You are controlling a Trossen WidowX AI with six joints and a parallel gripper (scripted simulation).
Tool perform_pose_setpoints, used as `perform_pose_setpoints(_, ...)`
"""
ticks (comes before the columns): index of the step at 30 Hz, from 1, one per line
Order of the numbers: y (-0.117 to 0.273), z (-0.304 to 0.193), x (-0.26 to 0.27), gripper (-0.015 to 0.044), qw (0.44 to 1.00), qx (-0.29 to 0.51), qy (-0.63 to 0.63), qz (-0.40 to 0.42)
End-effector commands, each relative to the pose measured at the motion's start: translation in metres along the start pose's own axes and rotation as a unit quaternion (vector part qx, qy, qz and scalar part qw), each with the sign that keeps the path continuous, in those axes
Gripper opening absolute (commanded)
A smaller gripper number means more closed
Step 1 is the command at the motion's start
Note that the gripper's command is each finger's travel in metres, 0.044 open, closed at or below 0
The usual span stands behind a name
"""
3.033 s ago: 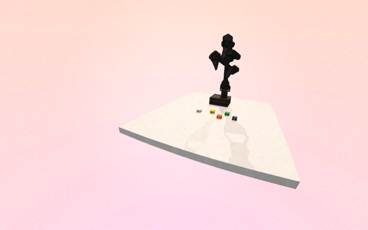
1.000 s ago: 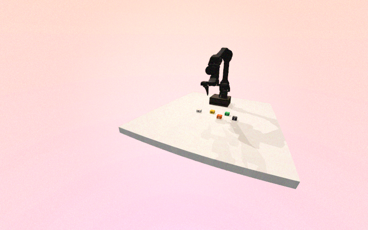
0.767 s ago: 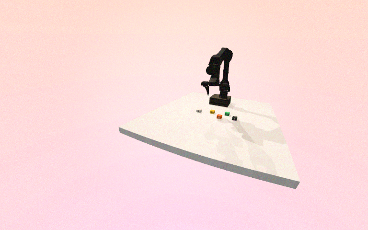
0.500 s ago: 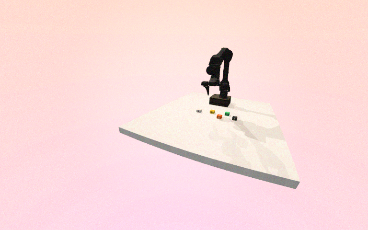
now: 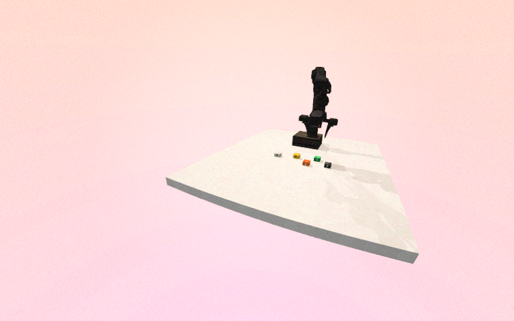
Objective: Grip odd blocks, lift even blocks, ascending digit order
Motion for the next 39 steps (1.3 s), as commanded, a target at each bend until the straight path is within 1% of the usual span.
perform_pose_setpoints(1,-0.001,-0.006,0.006,0.04,1.0,0.001,-0.005,0.0)
perform_pose_setpoints(19,0.0,-0.005,0.008,0.04,1.0,0.001,-0.005,0.0)
perform_pose_setpoints(21,0.001,0.003,0.023,0.04,1.0,0.001,-0.005,0.0)
perform_pose_setpoints(25,0.002,0.024,0.076,0.04,1.0,0.0,-0.005,0.002)
perform_pose_setpoints(27,0.001,0.028,0.093,0.04,1.0,0.0,-0.005,0.003)
perform_pose_setpoints(39,0.001,0.029,0.096,0.04,1.0,0.0,-0.005,0.003)
Point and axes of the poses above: the point midway between the two fingers, 35 mm back from their tips, its own y axis back along the fingers, its own x axis across the jaws, z = x × y, the point moved 2 cm from there along y, back along the fingers, and after that the axes turned 13 degrees about -y, right-handed, at the moved point
